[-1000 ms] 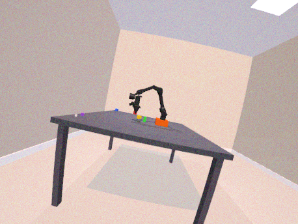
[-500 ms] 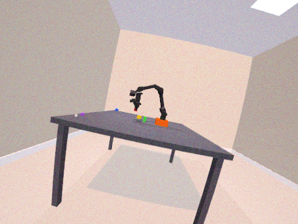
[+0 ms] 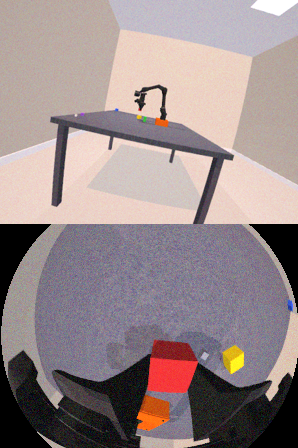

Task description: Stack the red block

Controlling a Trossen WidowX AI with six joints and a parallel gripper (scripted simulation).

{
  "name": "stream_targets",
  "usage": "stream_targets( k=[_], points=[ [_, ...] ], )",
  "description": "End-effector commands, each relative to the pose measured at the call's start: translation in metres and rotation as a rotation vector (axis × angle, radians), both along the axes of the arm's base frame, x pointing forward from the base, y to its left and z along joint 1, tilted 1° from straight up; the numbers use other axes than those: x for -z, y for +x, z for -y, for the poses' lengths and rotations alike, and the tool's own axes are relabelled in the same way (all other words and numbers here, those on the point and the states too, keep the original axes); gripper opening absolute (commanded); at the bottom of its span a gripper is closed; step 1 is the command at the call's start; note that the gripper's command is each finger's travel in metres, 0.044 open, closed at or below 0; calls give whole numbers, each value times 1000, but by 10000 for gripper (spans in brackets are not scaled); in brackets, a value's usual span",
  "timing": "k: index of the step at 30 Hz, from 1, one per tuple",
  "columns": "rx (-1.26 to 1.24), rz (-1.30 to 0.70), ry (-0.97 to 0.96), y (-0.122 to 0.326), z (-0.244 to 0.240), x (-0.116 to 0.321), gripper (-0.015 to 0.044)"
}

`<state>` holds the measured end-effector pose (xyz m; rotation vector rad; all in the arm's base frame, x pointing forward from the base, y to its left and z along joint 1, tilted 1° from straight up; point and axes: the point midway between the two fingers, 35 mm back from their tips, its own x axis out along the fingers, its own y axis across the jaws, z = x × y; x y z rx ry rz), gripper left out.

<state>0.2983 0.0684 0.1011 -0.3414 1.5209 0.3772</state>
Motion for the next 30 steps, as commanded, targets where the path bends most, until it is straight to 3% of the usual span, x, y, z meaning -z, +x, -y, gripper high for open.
stream_targets(
  k=[1, 16, 30],
  points=[
    [-4, 0, -6, -14, 14, 1, 0],
    [-3, -3, -8, -70, 52, 10, 0],
    [-4, -4, -9, -75, 51, 38, 0]
  ],
)
